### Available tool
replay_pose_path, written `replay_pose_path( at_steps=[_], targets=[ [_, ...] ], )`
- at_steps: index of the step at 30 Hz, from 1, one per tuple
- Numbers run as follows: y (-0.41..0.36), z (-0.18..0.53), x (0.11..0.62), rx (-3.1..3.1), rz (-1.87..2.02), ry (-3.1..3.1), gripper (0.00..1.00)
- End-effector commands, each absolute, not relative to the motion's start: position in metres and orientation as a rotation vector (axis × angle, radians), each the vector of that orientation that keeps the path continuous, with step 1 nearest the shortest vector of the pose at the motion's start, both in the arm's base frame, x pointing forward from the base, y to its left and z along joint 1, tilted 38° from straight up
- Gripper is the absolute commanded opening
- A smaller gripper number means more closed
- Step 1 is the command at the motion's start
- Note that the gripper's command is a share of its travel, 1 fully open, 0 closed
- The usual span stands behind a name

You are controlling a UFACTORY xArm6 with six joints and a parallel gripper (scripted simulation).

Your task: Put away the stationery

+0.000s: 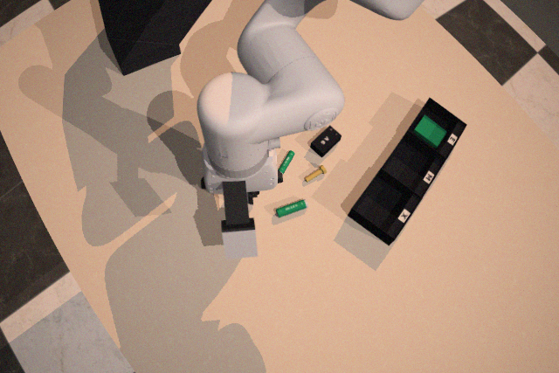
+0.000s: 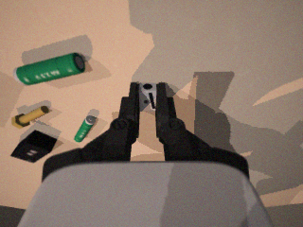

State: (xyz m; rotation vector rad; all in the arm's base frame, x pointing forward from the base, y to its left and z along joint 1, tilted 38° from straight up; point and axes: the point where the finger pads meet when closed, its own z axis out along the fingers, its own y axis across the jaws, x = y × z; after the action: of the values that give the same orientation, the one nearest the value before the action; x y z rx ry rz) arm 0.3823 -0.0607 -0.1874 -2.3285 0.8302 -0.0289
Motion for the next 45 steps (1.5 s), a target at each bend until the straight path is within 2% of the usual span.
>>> replay_pose_path(
  at_steps=[1, 23, 45],
  targets=[
    [-0.062, -0.187, 0.383, -2.329, -0.032, 0.831, 0.0],
    [-0.062, -0.187, 0.383, -2.329, -0.032, 0.831, 0.0],
    [-0.096, -0.14, 0.369, -2.329, -0.032, 0.831, 0.0]
  ],
)
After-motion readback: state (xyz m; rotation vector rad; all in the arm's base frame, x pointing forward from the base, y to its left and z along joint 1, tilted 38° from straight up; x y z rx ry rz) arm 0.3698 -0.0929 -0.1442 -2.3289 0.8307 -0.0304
